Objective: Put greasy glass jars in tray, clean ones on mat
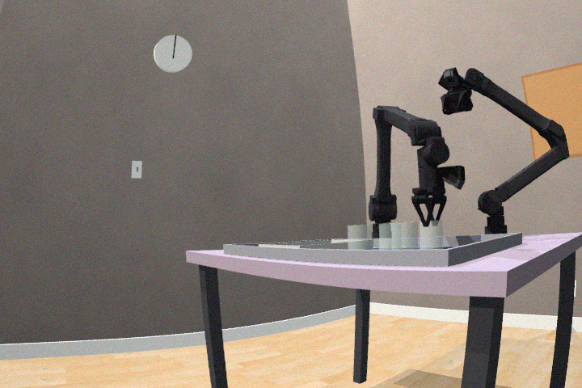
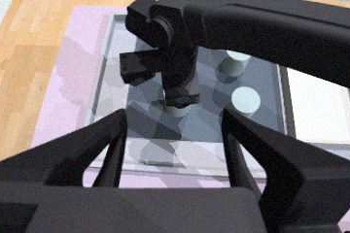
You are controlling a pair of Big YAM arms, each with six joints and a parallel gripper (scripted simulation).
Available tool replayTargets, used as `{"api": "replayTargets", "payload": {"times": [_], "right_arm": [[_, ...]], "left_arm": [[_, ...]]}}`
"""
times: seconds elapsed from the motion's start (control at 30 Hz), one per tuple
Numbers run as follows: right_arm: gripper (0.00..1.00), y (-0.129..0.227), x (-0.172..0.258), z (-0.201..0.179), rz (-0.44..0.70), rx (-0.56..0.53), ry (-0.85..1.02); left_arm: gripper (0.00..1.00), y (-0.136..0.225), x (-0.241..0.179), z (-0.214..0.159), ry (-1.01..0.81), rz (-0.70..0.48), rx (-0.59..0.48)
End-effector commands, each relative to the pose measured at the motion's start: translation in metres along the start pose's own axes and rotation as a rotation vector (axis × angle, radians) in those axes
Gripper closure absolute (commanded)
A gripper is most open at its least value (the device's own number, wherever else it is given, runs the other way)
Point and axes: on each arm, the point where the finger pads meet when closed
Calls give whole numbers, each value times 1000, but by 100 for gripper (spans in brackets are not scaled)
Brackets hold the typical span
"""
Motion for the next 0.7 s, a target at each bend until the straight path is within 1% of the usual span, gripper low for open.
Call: {"api": "replayTargets", "payload": {"times": [0.0,0.07,0.17,0.2,0.27,0.33,0.37,0.53,0.67], "right_arm": [[56,7,-7,13,-15,-30,7],[78,19,-8,15,-17,-33,7],[44,47,-8,14,-24,-44,7],[38,60,-8,13,-28,-50,7],[38,60,-8,13,-28,-50,7],[38,82,-7,12,-29,-51,7],[38,88,-7,12,-29,-51,7],[38,100,-7,11,-30,-53,7],[38,123,-6,10,-31,-55,7]], "left_arm": [[40,14,2,20,29,-23,-31],[40,14,2,20,29,-23,-31],[40,14,2,20,29,-23,-31],[40,14,2,20,29,-23,-31],[40,14,2,20,29,-23,-31],[40,14,2,20,29,-23,-31],[40,14,2,20,29,-23,-31],[40,14,2,20,29,-23,-31],[40,14,2,20,29,-23,-31]]}}
Point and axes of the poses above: on each arm, the point where the finger pads meet when closed, its own y axis back along the fingers, its own x axis across the jaws, z = x × y, and after that the axes turned 14 degrees about -y, right-handed
